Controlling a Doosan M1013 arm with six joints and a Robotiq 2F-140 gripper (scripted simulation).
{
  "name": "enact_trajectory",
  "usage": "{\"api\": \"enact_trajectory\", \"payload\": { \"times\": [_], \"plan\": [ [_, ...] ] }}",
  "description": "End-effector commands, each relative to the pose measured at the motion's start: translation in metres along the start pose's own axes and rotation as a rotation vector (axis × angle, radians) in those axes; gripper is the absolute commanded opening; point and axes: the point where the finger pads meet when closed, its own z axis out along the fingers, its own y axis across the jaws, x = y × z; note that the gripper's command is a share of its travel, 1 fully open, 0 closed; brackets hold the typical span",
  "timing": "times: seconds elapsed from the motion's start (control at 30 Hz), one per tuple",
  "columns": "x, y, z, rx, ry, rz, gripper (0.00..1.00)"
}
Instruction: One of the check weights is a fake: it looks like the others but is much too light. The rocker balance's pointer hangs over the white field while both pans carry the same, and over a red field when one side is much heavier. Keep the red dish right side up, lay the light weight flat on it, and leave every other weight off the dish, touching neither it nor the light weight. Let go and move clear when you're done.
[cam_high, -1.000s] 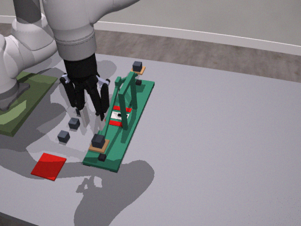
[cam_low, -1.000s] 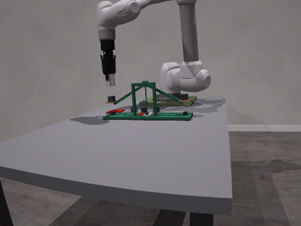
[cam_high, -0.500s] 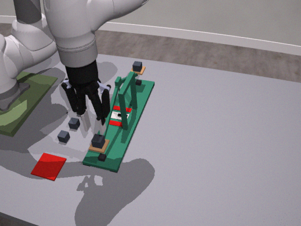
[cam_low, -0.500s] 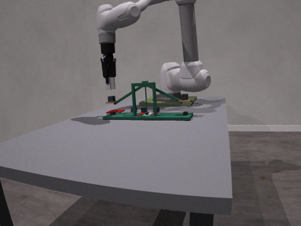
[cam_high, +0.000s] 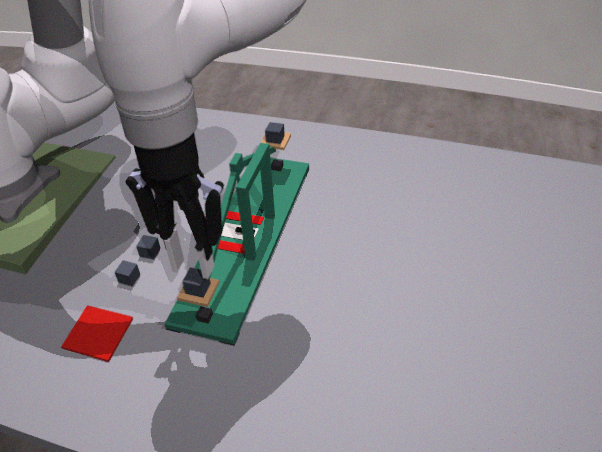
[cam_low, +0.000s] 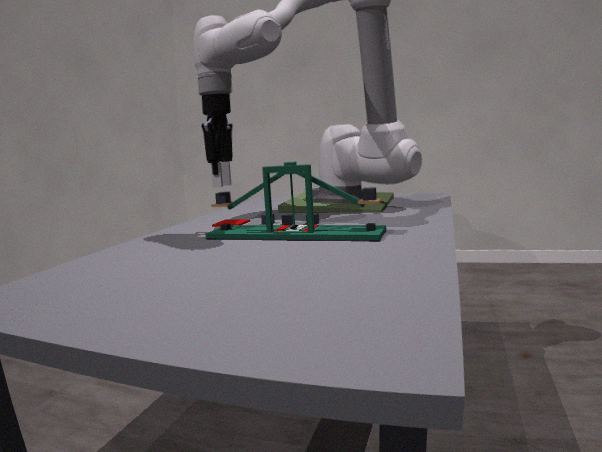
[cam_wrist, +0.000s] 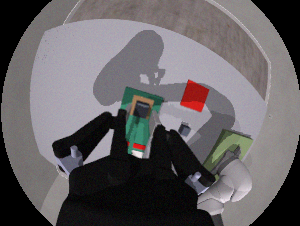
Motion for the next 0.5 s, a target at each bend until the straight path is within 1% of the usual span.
{"api": "enact_trajectory", "payload": {
  "times": [0.0, 0.47],
  "plan": [
    [0.0, 0.0, 0.0037, 0.0, 0.0, 0.0, 0.35],
    [0.0, 0.0, 0.0081, 0.0, 0.0, 0.0, 0.35]
  ]
}}
